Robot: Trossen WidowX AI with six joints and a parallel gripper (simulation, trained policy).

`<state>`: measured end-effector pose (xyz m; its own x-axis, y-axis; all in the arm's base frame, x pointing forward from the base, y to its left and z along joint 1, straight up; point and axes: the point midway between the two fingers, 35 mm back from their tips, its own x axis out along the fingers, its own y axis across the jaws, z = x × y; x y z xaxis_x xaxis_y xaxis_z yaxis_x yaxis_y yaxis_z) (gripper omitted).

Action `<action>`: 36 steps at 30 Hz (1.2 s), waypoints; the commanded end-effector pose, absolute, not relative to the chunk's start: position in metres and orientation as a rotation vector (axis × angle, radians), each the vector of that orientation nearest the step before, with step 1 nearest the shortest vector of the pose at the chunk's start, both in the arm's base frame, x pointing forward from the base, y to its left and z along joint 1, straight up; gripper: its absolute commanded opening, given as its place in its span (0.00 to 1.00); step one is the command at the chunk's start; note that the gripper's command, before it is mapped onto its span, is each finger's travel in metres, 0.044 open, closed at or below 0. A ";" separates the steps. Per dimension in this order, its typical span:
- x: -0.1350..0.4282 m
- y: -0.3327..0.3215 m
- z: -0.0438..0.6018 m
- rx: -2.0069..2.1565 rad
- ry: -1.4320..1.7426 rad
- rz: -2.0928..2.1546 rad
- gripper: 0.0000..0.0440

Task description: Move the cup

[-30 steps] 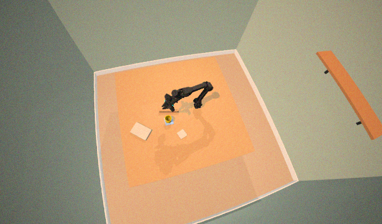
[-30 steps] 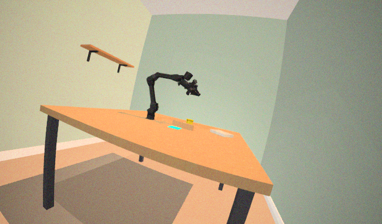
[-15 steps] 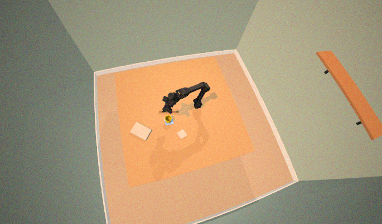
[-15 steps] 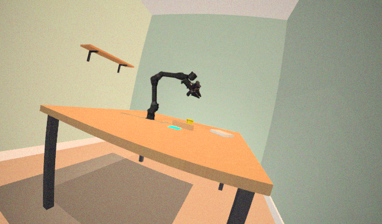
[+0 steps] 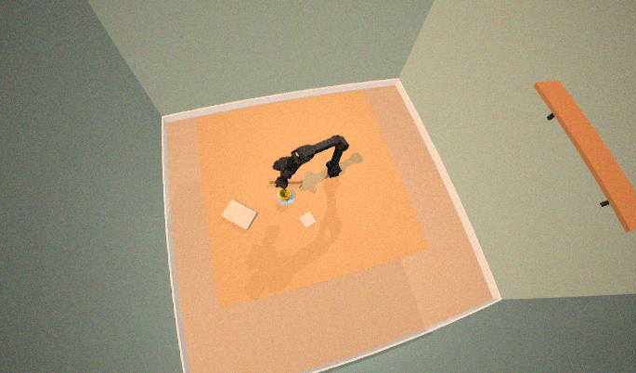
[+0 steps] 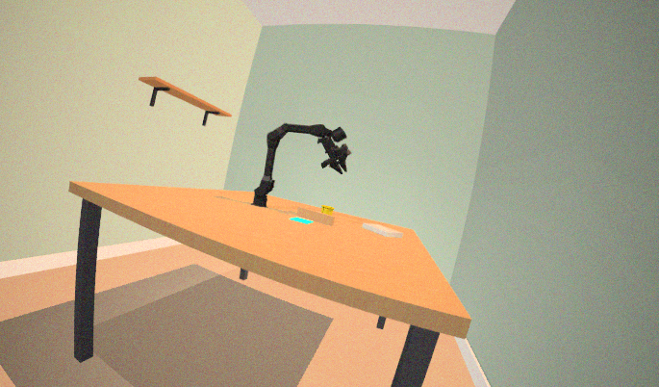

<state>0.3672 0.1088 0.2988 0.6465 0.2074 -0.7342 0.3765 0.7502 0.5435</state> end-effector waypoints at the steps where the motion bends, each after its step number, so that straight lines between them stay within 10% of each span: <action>1: 0.368 0.113 0.290 0.772 0.941 -0.153 0.34; 36: 0.346 0.099 0.196 0.739 1.352 -0.654 0.39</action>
<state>0.3481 0.1016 0.2070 0.1613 0.0284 -0.9865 0.7654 0.6274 0.1432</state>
